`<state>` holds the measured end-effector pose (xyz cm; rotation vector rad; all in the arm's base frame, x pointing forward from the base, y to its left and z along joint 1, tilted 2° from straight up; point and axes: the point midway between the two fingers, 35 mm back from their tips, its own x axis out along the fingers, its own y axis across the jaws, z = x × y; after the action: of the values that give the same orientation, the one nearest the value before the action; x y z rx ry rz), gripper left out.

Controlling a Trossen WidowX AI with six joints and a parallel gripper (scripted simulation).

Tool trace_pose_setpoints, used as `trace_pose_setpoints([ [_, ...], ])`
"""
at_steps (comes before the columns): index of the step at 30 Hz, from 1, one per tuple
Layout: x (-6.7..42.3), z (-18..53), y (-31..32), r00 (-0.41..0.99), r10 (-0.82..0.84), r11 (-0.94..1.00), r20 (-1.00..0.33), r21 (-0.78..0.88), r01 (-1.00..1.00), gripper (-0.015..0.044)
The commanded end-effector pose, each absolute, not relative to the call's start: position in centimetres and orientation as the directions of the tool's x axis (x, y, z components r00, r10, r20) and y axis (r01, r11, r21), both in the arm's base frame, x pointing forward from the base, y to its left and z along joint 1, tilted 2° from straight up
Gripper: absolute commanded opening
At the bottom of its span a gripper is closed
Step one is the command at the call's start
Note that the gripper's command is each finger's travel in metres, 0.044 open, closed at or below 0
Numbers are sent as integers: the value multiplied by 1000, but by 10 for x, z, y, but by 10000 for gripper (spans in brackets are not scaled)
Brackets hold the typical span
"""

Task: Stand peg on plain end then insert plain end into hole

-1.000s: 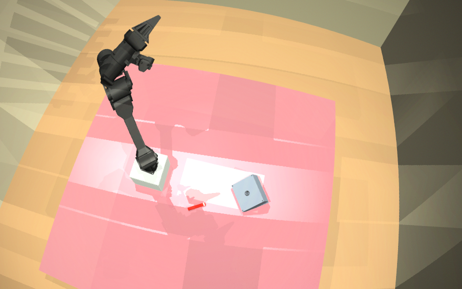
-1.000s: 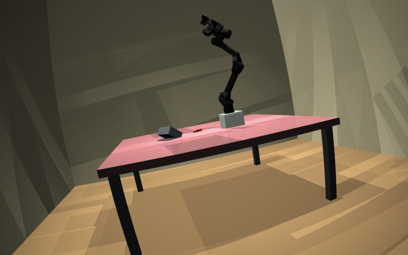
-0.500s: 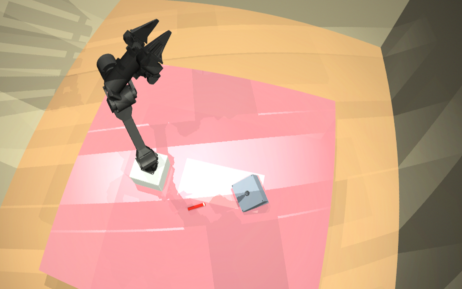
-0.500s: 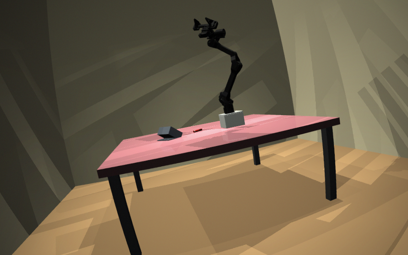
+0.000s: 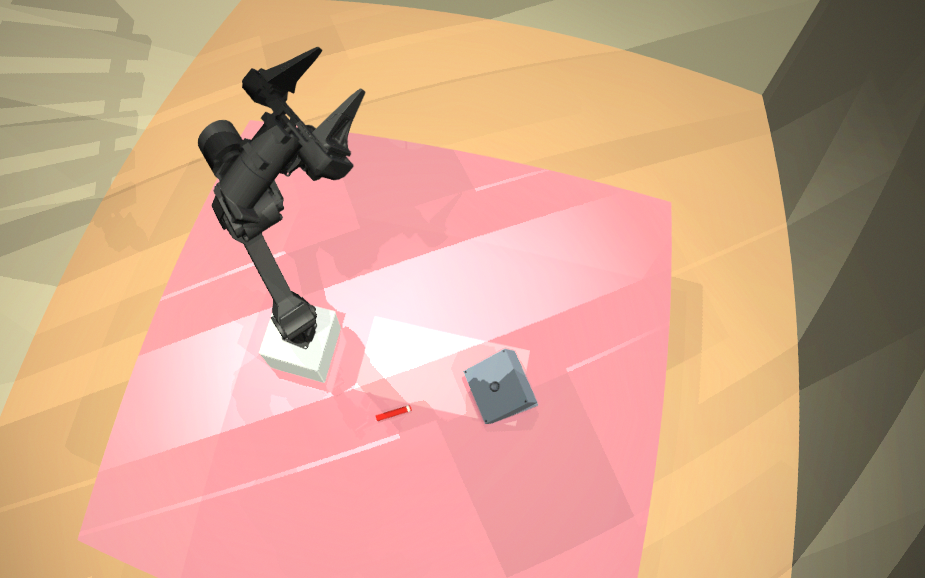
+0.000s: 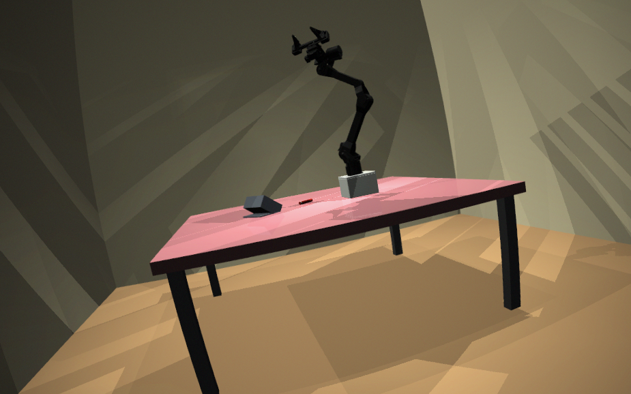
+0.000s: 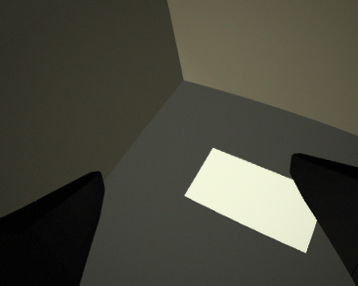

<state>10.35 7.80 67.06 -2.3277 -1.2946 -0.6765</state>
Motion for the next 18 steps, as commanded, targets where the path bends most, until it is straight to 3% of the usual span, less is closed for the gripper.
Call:
trace_pose_setpoints([
  [1,115,670,68,472,650,-448,596,-201,871,440],
  [18,175,660,25,571,526,-90,631,-625,775,440],
])
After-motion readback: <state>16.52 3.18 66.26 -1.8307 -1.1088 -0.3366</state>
